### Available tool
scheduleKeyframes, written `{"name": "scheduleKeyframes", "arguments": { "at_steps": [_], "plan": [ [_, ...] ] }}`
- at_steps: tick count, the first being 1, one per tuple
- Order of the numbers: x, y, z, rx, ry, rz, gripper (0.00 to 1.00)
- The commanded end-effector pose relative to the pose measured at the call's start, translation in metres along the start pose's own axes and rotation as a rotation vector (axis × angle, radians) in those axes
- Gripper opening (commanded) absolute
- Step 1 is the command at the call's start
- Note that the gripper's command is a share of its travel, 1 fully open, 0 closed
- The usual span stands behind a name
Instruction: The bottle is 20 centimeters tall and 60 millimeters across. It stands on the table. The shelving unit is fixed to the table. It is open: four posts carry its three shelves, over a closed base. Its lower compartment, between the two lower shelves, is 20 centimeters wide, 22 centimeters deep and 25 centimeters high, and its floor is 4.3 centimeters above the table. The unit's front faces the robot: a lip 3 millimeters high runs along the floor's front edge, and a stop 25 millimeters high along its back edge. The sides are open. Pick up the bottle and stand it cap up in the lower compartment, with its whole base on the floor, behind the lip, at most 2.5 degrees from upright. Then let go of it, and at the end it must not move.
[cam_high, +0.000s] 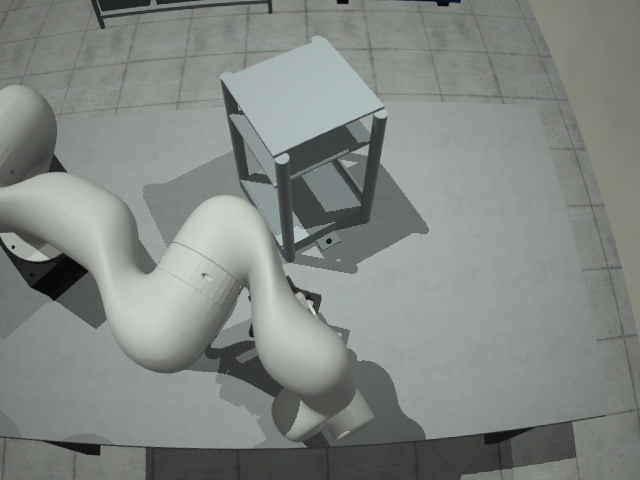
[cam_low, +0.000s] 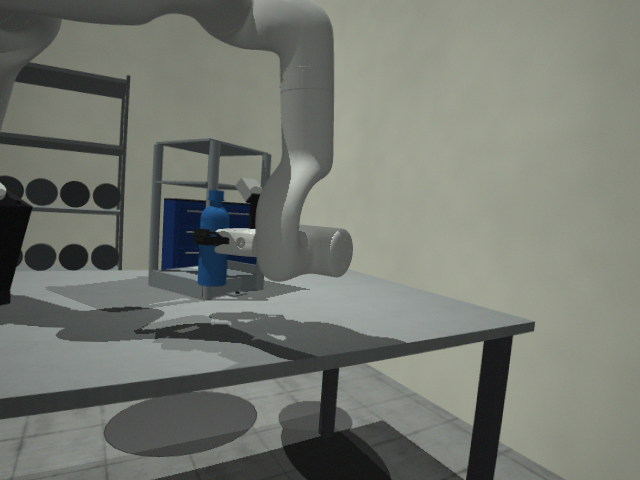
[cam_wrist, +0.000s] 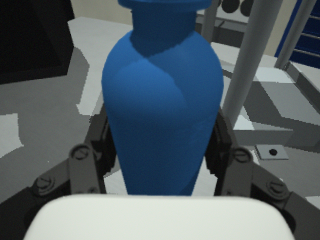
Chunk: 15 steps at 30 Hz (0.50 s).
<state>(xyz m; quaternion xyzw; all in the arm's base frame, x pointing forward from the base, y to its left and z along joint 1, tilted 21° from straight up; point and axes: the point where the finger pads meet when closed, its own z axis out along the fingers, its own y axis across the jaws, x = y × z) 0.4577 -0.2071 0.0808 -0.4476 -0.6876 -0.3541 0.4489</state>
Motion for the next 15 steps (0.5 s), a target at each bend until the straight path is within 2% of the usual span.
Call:
{"name": "scheduleKeyframes", "arguments": {
  "at_steps": [1,15],
  "plan": [
    [0.001,0.000,-0.001,0.000,-0.001,-0.001,0.00],
    [0.001,0.000,0.020,0.000,-0.001,-0.001,0.00]
  ]
}}
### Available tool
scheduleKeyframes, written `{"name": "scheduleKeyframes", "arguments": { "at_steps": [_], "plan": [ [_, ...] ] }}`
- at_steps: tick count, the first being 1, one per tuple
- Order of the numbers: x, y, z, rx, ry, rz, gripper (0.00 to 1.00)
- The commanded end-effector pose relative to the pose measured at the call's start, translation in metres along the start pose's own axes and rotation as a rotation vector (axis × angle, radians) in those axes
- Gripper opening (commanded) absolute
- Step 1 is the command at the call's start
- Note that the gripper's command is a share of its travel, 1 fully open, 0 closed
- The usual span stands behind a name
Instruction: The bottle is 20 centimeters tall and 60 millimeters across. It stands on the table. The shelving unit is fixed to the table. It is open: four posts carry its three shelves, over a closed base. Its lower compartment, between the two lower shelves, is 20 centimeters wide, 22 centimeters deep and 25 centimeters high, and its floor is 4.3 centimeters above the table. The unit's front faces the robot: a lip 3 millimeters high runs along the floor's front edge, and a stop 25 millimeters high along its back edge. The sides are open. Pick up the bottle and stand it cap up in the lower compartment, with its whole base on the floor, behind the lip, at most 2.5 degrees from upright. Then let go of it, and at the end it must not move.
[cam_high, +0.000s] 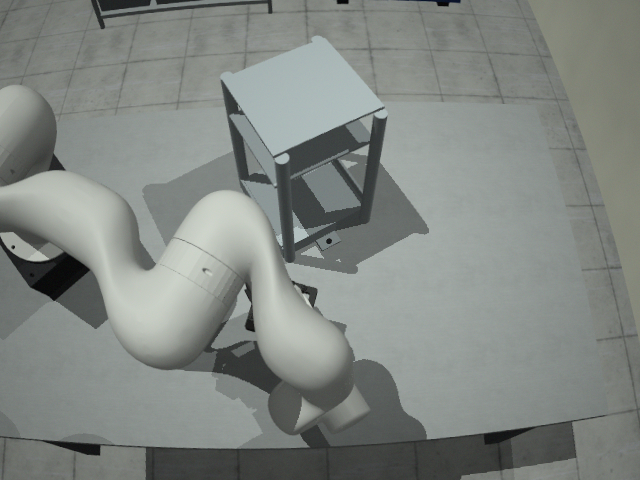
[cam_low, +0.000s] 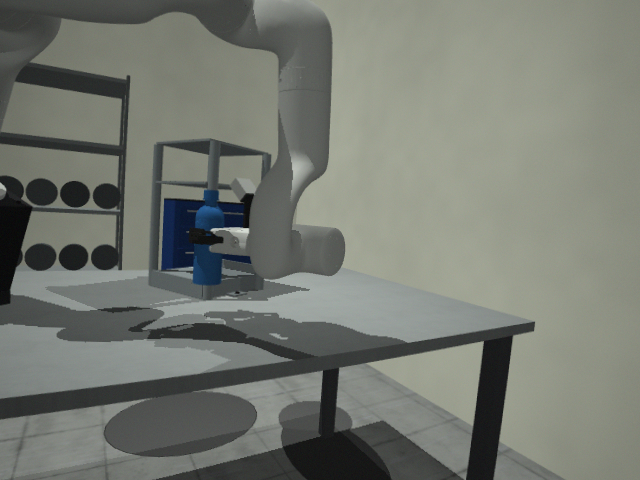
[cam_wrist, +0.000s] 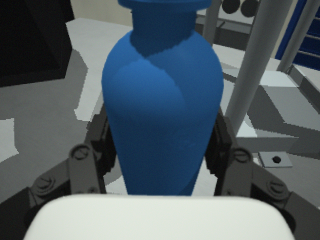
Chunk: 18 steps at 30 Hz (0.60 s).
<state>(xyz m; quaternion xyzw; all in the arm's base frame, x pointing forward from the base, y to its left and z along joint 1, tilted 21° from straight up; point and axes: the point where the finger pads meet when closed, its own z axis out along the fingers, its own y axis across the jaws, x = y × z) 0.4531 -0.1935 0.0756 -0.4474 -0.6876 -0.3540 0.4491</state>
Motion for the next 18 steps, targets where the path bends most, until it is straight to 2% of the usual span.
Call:
{"name": "scheduleKeyframes", "arguments": {
  "at_steps": [1,18],
  "plan": [
    [0.0005,0.0004,0.0057,0.000,-0.001,-0.001,0.00],
    [0.0005,0.0038,0.0059,0.000,-0.001,-0.001,0.00]
  ]
}}
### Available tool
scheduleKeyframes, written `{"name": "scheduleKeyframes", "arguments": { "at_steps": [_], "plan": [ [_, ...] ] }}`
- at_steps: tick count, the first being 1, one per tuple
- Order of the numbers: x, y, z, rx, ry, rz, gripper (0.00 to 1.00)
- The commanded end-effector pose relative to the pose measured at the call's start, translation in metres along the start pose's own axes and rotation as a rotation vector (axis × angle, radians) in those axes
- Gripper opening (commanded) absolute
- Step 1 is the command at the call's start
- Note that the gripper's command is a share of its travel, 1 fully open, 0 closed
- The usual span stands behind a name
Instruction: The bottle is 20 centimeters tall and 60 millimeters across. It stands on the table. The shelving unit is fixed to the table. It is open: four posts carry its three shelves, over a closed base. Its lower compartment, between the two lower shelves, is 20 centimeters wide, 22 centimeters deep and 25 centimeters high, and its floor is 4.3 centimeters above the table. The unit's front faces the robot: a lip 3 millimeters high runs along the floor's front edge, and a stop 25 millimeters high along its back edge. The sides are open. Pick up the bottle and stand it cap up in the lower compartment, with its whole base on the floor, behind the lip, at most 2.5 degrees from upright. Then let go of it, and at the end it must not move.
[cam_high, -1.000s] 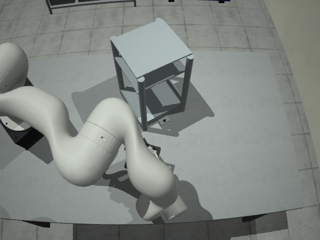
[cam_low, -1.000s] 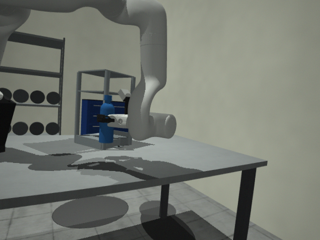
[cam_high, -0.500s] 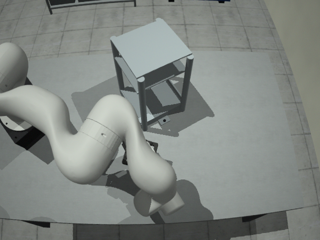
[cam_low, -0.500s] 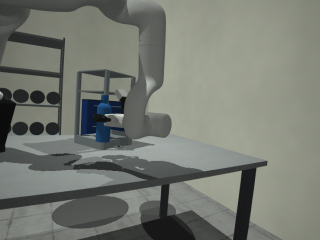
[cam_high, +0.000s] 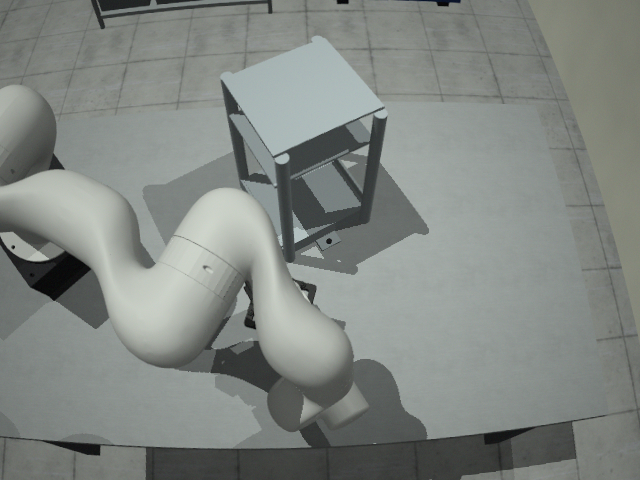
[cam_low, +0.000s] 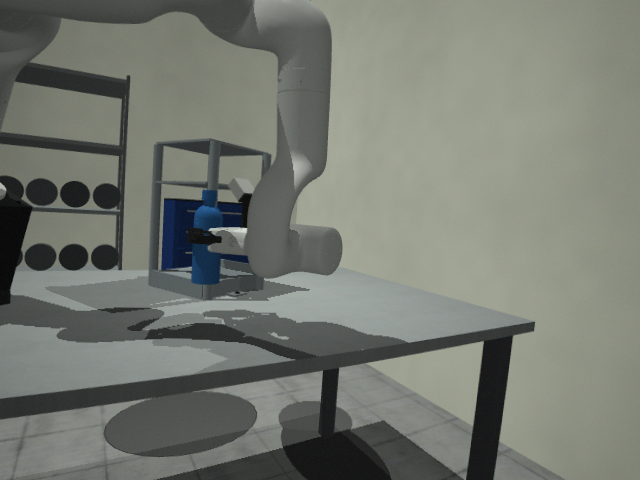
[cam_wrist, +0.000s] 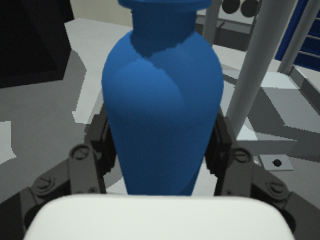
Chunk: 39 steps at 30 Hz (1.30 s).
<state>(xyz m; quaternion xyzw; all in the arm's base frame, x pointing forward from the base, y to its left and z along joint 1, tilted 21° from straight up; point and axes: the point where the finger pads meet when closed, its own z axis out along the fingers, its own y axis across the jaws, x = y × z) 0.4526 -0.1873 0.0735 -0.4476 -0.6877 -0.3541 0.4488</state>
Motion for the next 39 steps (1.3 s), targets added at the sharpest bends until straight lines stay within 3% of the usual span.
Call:
{"name": "scheduleKeyframes", "arguments": {
  "at_steps": [1,19,39],
  "plan": [
    [0.001,0.002,-0.001,0.000,-0.001,-0.001,0.00],
    [0.001,0.025,-0.001,0.000,-0.001,-0.001,0.00],
    [0.001,0.078,-0.001,0.000,-0.001,-0.001,0.00]
  ]
}}
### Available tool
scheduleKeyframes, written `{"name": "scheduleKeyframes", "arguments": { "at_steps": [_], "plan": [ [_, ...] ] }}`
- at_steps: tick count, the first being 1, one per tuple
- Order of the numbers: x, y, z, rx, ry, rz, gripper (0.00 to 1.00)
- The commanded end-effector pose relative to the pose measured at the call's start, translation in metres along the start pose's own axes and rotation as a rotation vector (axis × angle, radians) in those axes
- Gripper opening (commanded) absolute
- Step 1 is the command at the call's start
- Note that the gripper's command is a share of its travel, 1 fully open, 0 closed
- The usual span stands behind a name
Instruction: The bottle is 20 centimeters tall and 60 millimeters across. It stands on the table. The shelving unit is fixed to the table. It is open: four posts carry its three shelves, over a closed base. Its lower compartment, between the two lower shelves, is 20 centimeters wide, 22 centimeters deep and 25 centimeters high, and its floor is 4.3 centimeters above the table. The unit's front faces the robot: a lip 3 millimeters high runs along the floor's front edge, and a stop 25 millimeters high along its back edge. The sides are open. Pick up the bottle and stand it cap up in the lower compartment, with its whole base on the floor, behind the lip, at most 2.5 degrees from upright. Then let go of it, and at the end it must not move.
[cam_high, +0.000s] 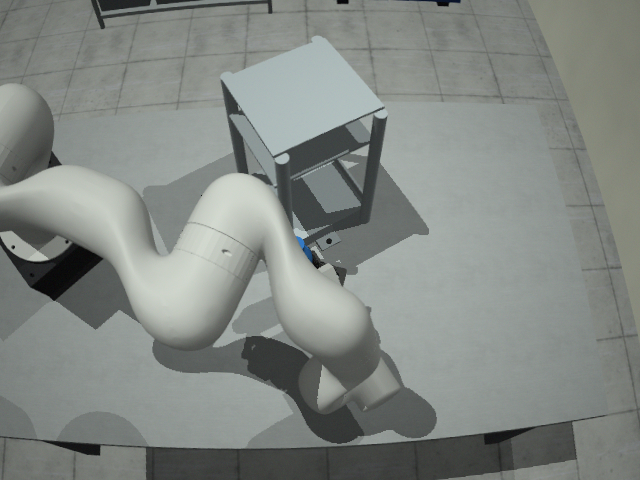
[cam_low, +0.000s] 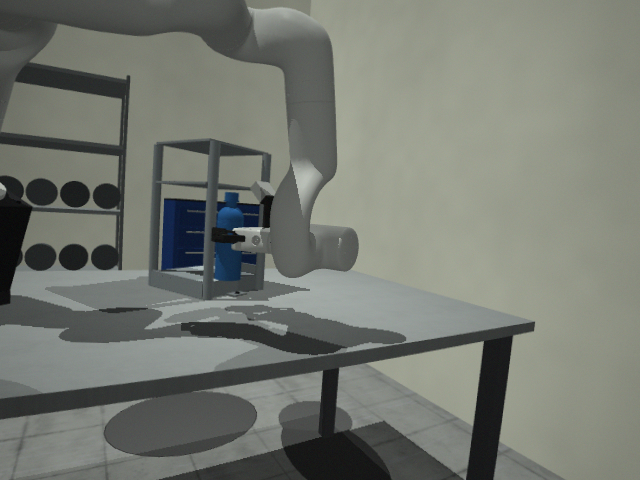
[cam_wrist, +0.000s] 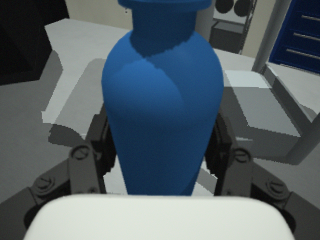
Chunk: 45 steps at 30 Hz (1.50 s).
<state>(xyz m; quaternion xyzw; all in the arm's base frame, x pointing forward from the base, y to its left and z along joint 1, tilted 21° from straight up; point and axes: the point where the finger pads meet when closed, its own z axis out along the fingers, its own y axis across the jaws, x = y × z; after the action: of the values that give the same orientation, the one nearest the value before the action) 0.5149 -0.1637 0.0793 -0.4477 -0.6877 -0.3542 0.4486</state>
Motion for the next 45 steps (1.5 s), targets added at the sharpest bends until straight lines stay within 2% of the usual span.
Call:
{"name": "scheduleKeyframes", "arguments": {
  "at_steps": [1,12,28,45],
  "plan": [
    [0.000,0.014,-0.001,0.000,0.000,-0.001,0.00],
    [0.000,0.049,-0.001,0.000,0.000,-0.001,0.00],
    [0.000,0.088,-0.001,0.000,0.000,-0.001,0.00],
    [0.000,0.115,-0.001,0.000,0.000,-0.001,0.00]
  ]
}}
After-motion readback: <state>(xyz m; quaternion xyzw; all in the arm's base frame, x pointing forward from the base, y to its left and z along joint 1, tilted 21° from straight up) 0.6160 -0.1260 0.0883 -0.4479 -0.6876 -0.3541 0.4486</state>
